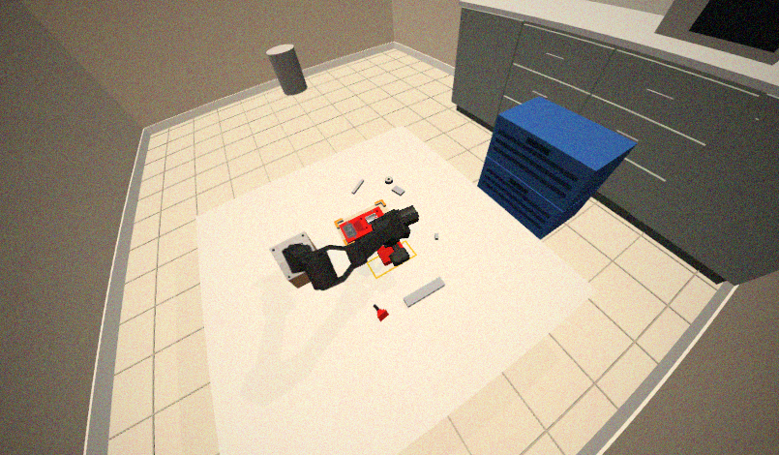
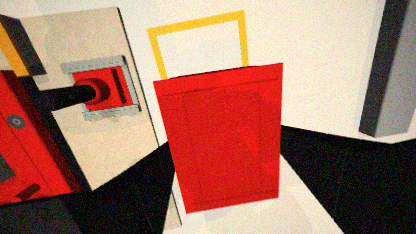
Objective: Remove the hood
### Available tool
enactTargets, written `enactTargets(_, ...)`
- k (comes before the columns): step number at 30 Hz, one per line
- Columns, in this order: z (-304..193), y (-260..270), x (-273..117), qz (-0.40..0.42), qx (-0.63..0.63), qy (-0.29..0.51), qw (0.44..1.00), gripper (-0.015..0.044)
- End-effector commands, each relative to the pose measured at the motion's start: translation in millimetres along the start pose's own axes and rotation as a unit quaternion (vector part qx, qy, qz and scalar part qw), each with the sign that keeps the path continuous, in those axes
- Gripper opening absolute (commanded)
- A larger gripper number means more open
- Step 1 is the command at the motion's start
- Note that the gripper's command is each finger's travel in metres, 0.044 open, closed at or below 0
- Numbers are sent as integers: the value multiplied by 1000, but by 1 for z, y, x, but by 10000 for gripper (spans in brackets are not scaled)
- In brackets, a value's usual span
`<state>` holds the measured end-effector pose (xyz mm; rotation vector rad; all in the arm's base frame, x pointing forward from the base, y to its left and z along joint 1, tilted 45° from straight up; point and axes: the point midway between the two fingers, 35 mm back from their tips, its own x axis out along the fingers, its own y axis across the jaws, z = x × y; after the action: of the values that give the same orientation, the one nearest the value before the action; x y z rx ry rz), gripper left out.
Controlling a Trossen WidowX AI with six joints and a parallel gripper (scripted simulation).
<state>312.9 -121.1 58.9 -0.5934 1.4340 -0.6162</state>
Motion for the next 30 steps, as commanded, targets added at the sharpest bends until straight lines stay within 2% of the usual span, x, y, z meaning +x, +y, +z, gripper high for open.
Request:
enactTargets(1,-3,2,5,1,-4,3,1000,0)
enactTargets(30,-5,1,24,-1,-4,3,1000,0)
